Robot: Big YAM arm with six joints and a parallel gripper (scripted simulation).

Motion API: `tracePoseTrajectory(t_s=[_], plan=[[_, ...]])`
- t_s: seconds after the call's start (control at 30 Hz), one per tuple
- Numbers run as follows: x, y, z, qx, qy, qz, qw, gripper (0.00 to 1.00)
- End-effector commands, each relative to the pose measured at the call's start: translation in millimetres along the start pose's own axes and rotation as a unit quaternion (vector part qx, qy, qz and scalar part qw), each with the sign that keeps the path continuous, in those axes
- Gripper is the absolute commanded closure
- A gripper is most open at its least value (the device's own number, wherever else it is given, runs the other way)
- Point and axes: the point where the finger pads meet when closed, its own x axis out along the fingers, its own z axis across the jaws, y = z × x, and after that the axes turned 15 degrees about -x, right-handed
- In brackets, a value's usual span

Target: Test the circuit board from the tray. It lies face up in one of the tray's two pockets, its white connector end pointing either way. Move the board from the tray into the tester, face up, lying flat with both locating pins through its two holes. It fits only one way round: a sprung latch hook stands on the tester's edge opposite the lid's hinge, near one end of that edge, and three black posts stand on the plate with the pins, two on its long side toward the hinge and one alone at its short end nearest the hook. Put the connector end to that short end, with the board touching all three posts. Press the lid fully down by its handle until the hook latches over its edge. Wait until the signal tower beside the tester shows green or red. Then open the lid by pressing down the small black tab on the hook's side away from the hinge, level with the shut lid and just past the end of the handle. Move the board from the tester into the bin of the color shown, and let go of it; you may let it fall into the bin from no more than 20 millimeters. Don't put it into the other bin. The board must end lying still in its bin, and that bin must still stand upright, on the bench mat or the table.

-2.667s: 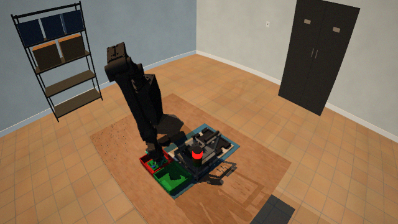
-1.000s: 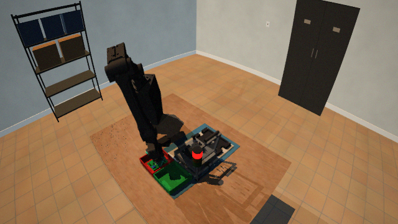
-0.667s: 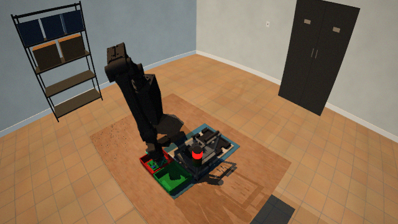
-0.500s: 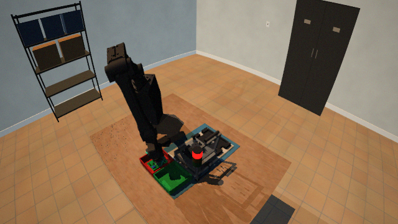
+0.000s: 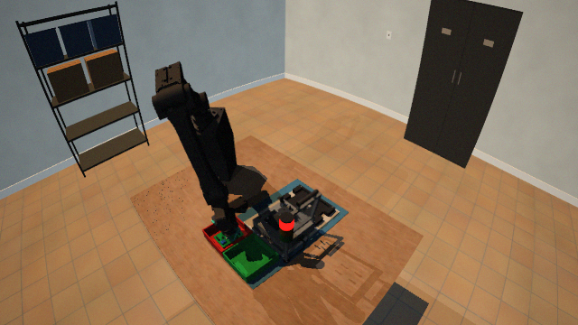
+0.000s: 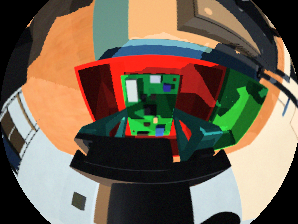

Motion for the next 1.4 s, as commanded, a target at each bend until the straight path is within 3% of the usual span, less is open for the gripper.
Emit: tracePoseTrajectory(t_s=[0.0, 1.37], plan=[[1.2, 6.0, 2.8, 0.003, 0.002, 0.002, 1.0, 0.28], [2.7, 6.3, 2.5, 0.003, 0.002, 0.003, 1.0, 0.28]])
